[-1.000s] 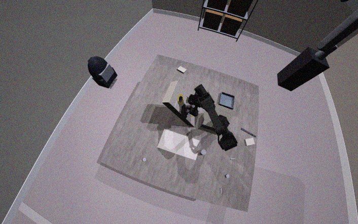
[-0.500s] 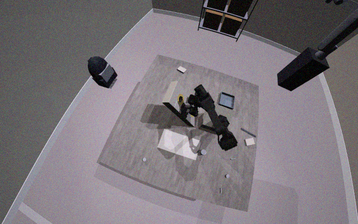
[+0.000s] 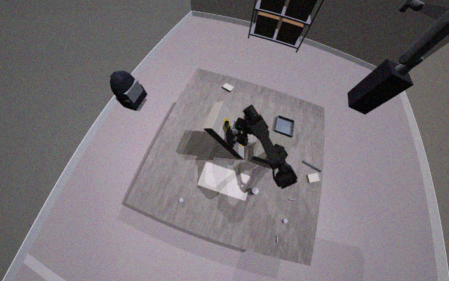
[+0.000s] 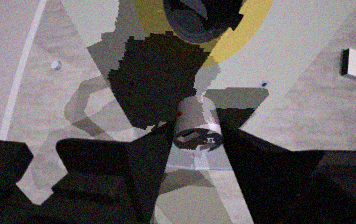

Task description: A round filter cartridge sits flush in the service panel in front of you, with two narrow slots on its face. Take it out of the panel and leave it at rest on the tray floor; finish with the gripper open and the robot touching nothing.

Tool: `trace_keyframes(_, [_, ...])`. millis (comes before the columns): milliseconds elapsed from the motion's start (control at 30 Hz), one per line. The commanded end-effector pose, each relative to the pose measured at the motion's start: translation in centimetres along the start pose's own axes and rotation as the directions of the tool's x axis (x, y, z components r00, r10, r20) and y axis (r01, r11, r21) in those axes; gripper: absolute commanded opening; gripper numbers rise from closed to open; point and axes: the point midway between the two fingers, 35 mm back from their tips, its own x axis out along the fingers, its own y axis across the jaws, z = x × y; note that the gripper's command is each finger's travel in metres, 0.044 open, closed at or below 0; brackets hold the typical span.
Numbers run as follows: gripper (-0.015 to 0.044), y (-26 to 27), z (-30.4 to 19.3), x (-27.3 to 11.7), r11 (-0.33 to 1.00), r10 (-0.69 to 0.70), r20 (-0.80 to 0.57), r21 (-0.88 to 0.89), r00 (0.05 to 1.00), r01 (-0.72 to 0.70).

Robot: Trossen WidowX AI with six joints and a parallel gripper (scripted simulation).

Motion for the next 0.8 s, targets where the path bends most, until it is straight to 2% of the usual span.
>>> trace_keyframes(0, [0.0,0.0,1.4,-0.6,1.0,0.0,0.008,-0.009,1.0,0.0])
trace_keyframes(133, [0.0,-0.2,1.7,-1.5,1.0,-0.004,0.007,-0.009,1.0,0.004])
trace_keyframes(633, [0.0,-0.2,2.0,-9.5,1.0,-0.003,0.004,-0.007,1.0,0.004])
trace_keyframes(767, [0.0,-0.8,2.1,-9.7,1.0,-0.003,0.005,-0.007,1.0,0.003])
